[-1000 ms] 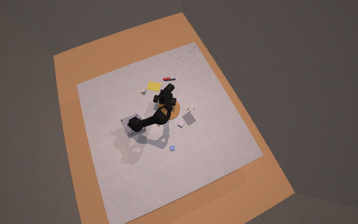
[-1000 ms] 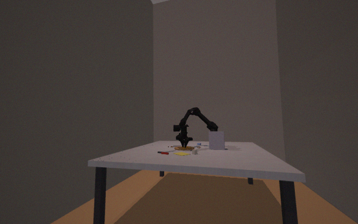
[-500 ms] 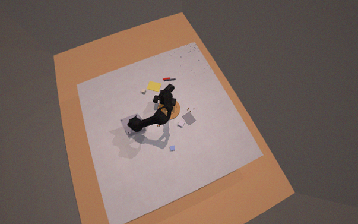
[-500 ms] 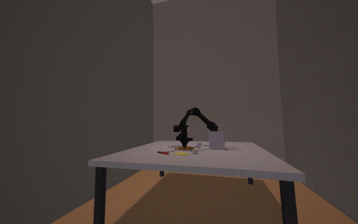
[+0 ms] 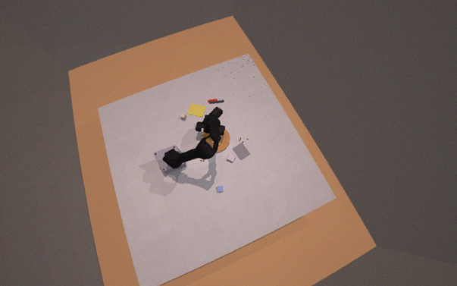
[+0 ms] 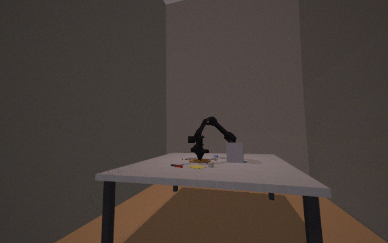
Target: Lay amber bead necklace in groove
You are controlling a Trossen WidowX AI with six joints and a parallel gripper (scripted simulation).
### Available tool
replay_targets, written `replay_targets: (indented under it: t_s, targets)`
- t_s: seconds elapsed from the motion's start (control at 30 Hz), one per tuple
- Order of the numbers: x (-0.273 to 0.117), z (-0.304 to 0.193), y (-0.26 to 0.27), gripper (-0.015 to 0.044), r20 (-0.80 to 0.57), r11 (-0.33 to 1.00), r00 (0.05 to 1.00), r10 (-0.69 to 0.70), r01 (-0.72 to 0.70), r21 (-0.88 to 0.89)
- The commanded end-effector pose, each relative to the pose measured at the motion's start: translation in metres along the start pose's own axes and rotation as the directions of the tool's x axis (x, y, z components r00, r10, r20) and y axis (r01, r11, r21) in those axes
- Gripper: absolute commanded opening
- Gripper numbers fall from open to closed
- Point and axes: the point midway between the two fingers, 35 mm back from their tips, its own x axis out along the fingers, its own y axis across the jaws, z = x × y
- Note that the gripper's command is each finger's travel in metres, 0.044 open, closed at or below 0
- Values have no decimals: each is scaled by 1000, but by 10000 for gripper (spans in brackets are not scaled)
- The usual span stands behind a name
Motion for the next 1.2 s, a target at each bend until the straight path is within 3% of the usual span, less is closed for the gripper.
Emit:
replay_targets:
  t_s: [0.0,0.8,1.17]
  targets:
    - [0,0,0,0,1,1000,1000,0,0,1]
    - [-6,-1,0,0,-4,1000,1000,-2,2,-6]
    - [-7,3,-33,0,-2,1000,1000,-2,2,-6]
